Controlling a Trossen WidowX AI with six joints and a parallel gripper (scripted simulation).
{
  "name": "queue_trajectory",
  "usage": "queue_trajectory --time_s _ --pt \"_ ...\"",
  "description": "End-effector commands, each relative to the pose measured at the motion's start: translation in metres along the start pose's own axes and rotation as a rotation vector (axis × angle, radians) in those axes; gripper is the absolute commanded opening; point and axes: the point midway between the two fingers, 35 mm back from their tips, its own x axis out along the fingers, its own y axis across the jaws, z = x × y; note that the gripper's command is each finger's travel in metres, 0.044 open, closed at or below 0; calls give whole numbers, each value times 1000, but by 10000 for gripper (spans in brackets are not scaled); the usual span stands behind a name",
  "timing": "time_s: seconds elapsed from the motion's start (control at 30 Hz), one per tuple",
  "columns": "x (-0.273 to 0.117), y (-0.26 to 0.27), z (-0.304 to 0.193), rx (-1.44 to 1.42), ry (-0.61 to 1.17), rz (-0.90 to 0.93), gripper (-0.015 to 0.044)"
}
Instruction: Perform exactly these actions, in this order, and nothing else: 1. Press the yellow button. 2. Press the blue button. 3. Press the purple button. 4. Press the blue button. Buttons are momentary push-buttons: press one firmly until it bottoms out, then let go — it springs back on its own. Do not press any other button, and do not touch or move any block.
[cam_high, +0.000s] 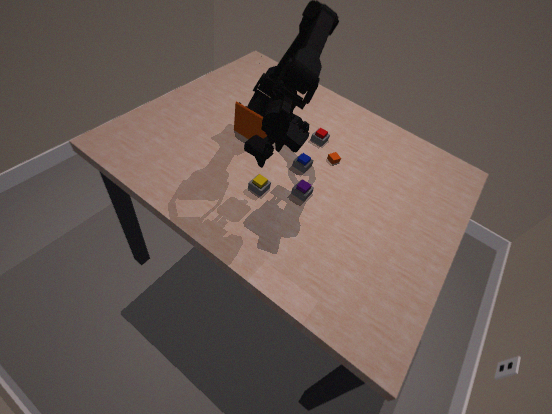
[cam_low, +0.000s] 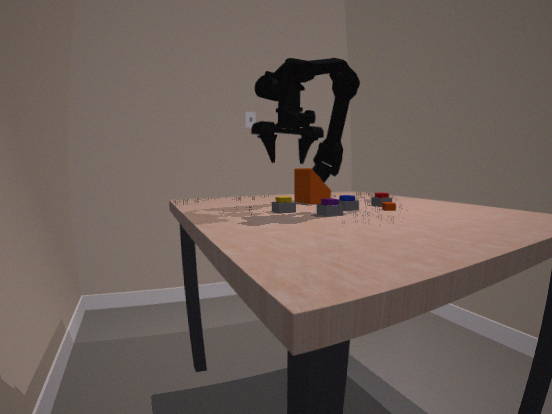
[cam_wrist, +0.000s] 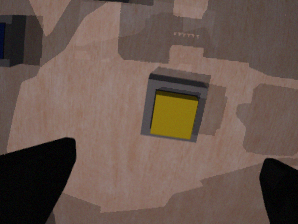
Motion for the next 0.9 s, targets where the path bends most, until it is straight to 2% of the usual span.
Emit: queue_trajectory --time_s 0.0,0.07,0.13,0.27,0.53,0.87 --pt "2 -7 -15 63 -17 33 400" --pt "2 -7 -15 63 -17 33 400" --pt "13 -8 -14 63 -18 33 348" --pt "62 -5 -13 62 -18 34 242" --pt "64 -5 -13 62 -18 34 32" --pt "64 -5 -13 62 -18 34 20"
